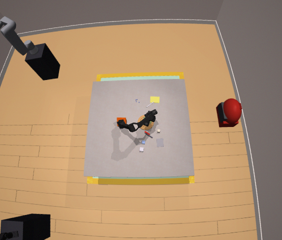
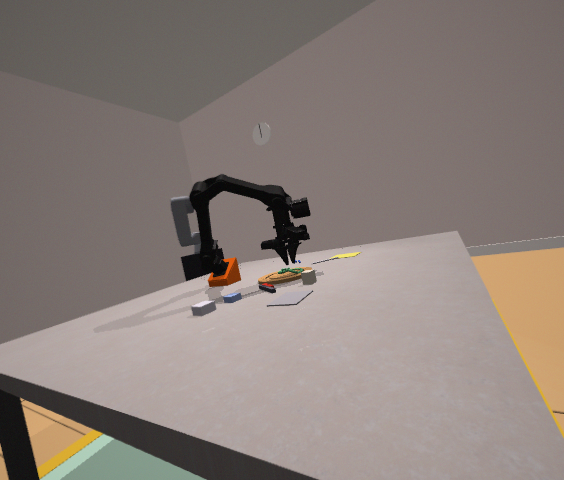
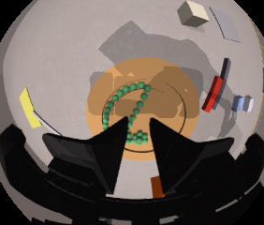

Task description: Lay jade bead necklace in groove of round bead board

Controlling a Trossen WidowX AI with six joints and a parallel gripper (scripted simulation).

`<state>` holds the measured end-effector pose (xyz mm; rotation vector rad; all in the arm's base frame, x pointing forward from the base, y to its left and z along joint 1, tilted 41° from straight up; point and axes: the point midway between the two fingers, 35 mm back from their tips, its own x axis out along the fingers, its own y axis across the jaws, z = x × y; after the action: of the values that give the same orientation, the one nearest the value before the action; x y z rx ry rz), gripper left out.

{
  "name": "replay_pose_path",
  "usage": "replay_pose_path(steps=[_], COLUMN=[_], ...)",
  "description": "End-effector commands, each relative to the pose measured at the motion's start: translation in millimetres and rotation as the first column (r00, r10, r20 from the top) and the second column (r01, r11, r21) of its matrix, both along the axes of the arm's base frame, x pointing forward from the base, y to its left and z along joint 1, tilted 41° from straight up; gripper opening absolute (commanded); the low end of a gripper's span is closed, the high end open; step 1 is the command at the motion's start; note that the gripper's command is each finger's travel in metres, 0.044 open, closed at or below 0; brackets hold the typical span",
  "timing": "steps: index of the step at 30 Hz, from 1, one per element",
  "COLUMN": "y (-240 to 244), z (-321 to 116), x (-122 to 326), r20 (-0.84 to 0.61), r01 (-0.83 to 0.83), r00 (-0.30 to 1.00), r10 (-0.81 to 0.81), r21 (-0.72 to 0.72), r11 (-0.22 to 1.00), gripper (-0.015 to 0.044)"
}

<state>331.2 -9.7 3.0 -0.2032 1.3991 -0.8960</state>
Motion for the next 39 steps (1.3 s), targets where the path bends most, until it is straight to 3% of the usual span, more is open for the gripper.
replay_pose_path(steps=[1, 39], y=[-6, -32], z=[16, -14], x=[17, 14], r20=[-0.099, -0.099], r01=[-0.151, -0.151], r00=[0.983, 0.983], r10=[0.152, 0.152], r21=[0.019, 0.018], r11=[0.988, 0.988], gripper=[0.012, 0.012])
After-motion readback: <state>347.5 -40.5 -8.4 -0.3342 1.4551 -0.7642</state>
